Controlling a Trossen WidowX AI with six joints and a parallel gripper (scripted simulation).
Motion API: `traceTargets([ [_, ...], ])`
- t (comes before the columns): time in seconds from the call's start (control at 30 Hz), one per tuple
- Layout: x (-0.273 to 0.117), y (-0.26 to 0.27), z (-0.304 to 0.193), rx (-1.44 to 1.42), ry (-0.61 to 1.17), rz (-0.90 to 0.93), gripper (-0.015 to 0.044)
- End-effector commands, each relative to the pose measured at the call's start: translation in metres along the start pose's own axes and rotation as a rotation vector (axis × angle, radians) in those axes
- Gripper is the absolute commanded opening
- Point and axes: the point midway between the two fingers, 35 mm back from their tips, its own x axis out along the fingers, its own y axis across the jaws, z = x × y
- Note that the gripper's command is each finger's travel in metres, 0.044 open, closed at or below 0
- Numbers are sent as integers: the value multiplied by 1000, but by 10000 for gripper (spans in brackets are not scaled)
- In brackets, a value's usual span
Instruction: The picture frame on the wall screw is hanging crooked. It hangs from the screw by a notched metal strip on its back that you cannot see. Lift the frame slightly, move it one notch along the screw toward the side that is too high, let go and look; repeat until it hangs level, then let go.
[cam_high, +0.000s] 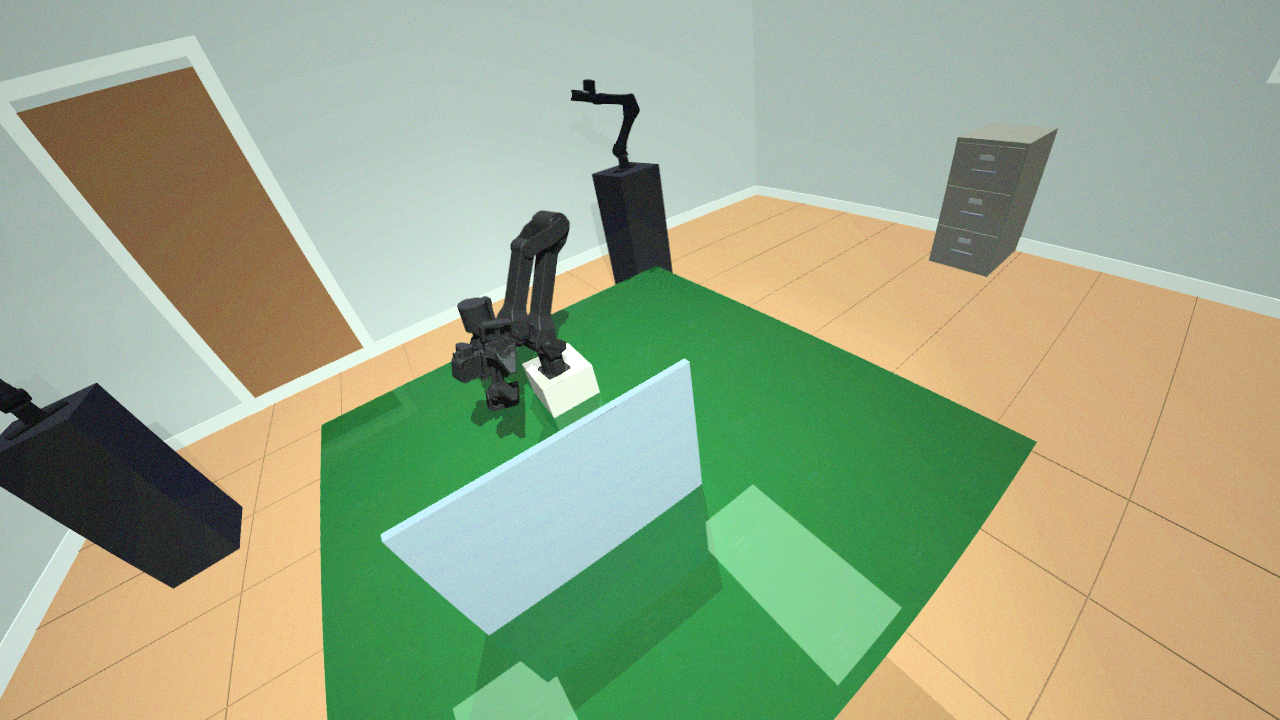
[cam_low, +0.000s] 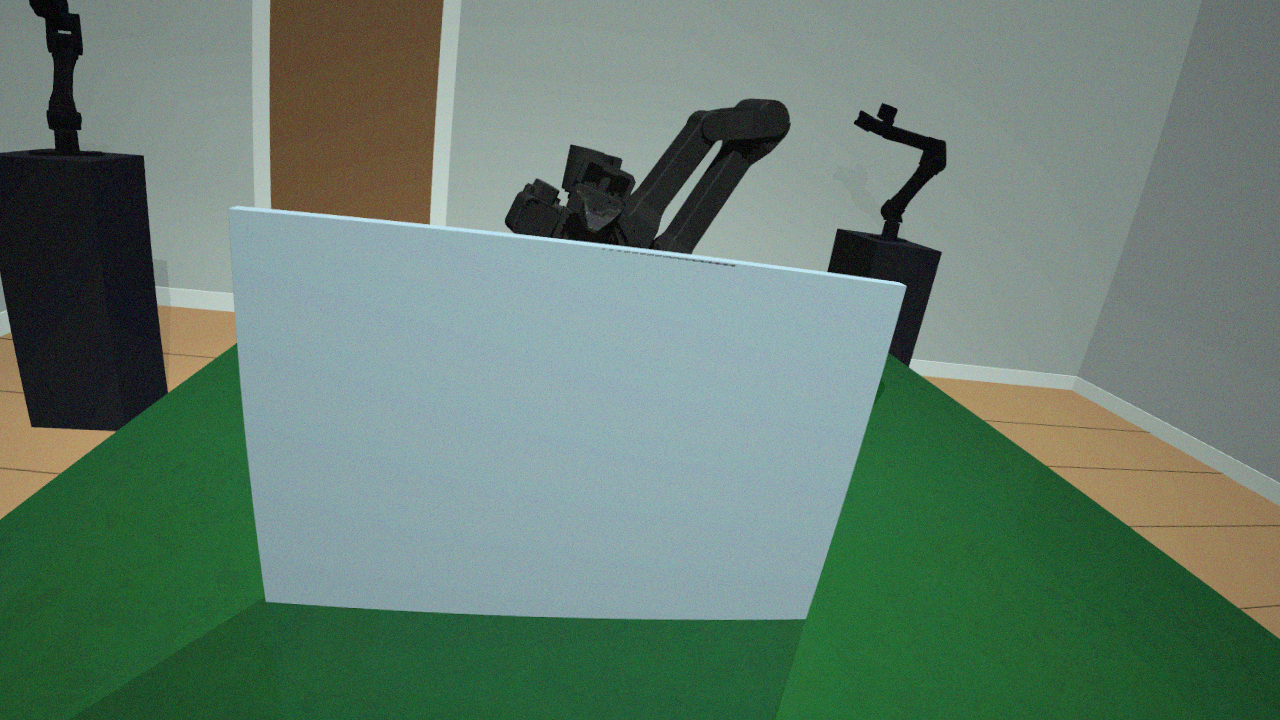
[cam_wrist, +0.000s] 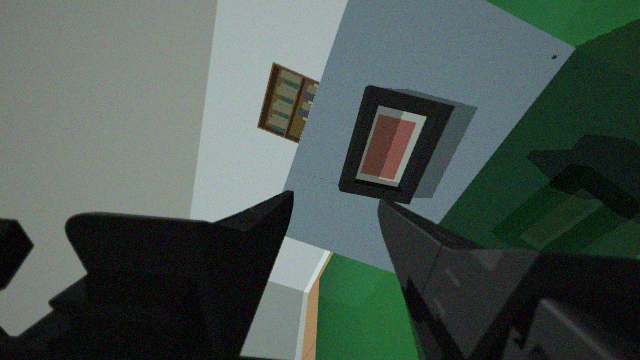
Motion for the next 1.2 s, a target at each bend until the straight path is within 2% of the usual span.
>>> traceTargets([
  [0.0,0,0,-1,7,3,0,260],
  [0.93,0,0,0,1,0,0,260],
  [1.17,26,-13,10,45,-3,1,260],
])
